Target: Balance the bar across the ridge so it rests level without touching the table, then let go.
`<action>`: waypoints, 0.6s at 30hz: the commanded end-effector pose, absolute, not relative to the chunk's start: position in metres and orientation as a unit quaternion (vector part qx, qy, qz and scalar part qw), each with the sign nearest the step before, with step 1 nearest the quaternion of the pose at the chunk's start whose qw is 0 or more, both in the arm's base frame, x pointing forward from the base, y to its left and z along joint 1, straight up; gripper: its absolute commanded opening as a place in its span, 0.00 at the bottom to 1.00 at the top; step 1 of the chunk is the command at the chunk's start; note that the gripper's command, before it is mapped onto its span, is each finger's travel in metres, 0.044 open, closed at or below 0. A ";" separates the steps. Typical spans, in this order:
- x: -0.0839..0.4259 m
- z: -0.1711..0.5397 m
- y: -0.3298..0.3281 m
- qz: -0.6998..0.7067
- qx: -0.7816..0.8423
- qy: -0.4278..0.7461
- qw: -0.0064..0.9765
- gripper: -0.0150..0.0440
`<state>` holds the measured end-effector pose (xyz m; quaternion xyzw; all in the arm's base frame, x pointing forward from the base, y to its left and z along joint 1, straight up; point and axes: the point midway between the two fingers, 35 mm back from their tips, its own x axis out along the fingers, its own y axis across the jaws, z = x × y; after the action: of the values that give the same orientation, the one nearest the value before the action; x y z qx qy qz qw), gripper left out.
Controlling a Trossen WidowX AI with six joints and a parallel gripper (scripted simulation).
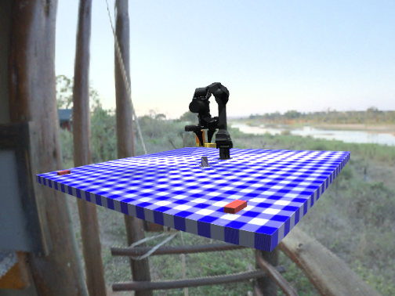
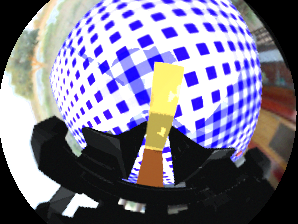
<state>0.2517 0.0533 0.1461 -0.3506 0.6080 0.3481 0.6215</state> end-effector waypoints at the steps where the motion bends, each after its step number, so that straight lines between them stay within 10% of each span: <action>1: 0.252 0.144 0.055 0.339 -0.343 0.613 0.627 0.25; 18: 0.254 0.117 0.056 0.336 -0.340 0.614 0.628 0.25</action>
<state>0.2539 0.0568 0.1211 -0.3422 0.6122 0.3390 0.6271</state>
